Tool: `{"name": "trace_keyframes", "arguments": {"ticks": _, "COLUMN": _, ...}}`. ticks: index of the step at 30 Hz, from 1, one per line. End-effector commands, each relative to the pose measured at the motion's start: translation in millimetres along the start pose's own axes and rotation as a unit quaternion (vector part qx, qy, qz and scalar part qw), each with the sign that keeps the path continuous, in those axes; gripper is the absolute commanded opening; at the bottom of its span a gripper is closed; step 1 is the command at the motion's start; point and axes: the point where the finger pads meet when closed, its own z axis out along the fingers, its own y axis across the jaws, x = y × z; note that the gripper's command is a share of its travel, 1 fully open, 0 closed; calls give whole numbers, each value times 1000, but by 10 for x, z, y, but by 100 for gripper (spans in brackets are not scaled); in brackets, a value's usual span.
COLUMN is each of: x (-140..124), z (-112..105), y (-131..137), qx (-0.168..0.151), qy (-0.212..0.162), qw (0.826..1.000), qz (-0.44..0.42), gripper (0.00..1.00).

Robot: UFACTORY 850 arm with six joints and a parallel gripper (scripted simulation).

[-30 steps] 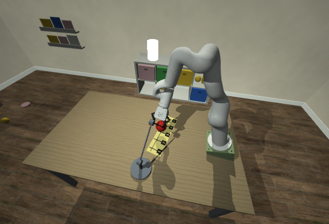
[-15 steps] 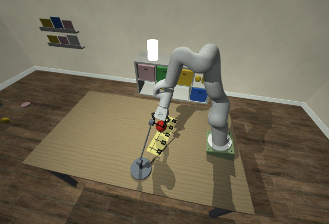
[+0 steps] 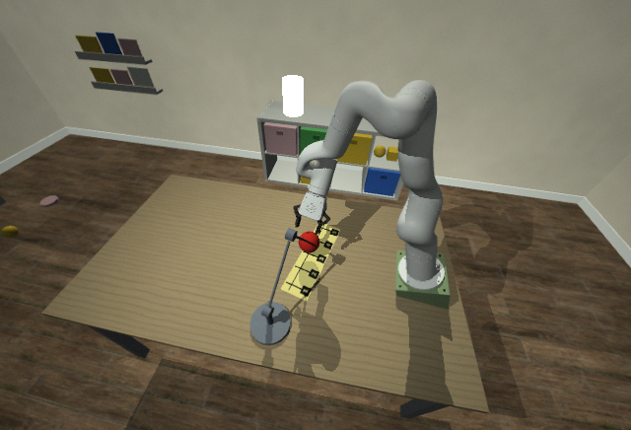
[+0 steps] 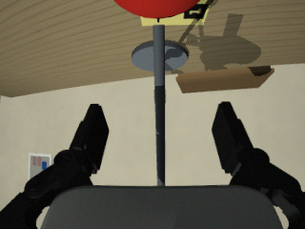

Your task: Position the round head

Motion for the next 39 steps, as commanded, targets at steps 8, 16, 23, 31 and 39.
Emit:
{"name": "trace_keyframes", "arguments": {"ticks": 8, "x": -5, "z": -404, "y": -5, "qx": 0, "qy": 0, "qw": 1000, "qz": 0, "gripper": 100}}
{"name": "trace_keyframes", "arguments": {"ticks": 16, "x": -3, "z": -692, "y": -6, "qx": 1, "qy": 0, "qw": 1000, "qz": -1, "gripper": 100}}
{"name": "trace_keyframes", "arguments": {"ticks": 23, "x": -3, "z": -664, "y": -6, "qx": 1, "qy": 0, "qw": 1000, "qz": -1, "gripper": 100}}
{"name": "trace_keyframes", "arguments": {"ticks": 31, "x": -2, "z": -618, "y": -7, "qx": 1, "qy": 0, "qw": 1000, "qz": -1, "gripper": 100}}
{"name": "trace_keyframes", "arguments": {"ticks": 39, "x": -2, "z": -610, "y": -7, "qx": 1, "qy": 0, "qw": 1000, "qz": -1, "gripper": 100}}
